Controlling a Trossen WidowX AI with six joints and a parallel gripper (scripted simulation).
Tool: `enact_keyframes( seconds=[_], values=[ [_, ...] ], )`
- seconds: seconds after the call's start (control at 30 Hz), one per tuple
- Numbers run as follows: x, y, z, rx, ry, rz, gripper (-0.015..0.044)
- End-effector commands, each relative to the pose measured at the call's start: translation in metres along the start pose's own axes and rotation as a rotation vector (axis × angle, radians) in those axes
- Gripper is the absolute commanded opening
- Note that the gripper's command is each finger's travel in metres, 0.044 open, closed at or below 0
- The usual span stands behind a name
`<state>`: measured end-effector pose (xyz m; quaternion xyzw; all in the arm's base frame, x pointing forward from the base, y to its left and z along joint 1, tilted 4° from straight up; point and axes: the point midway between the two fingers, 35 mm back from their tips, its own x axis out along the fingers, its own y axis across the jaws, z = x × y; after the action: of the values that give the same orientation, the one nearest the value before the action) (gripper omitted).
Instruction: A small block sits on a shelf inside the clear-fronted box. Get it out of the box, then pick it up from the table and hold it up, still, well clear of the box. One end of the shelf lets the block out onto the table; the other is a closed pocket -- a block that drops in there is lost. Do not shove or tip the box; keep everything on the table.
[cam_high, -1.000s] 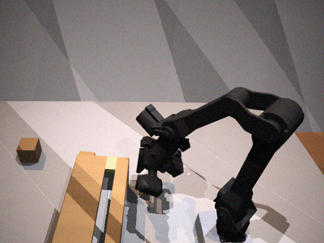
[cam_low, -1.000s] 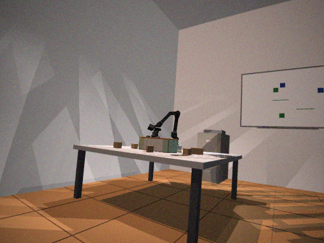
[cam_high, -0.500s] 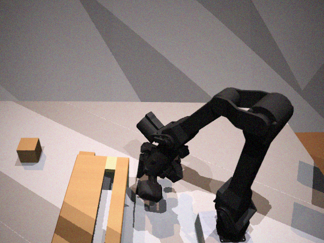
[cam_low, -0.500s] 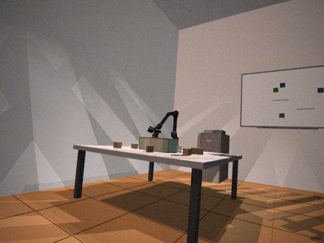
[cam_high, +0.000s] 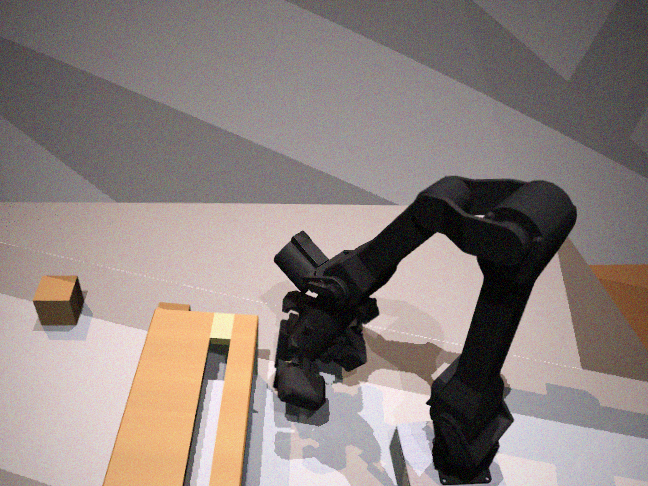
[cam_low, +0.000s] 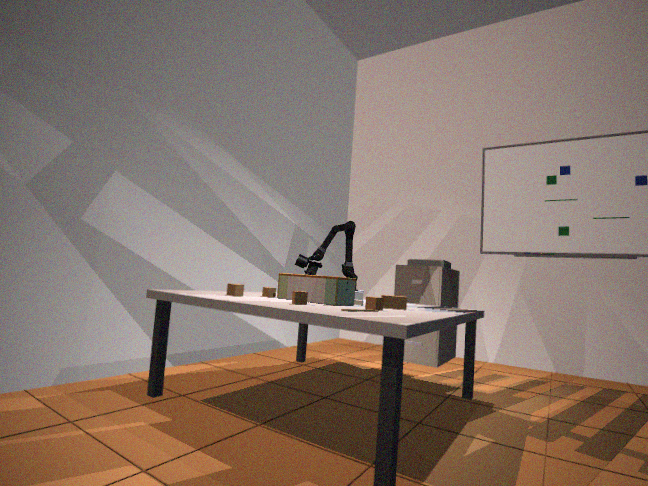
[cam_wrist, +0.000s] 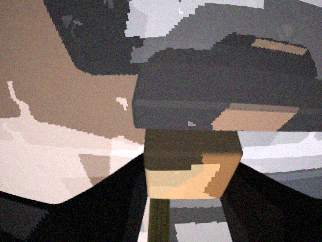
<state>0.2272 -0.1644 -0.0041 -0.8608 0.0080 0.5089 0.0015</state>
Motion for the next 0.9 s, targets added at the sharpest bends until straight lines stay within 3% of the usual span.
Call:
enact_keyframes(
  seconds=[0.0,0.13,0.47,0.87],
  values=[
    [0.002,0.000,0.002,0.007,-0.008,-0.002,0.0062],
    [-0.005,0.001,-0.002,0.006,-0.007,-0.001,0.0000],
    [-0.053,0.001,-0.025,0.000,0.000,0.000,0.0000],
    [-0.074,-0.010,-0.040,0.068,-0.011,0.039,0.0000]
  ],
)
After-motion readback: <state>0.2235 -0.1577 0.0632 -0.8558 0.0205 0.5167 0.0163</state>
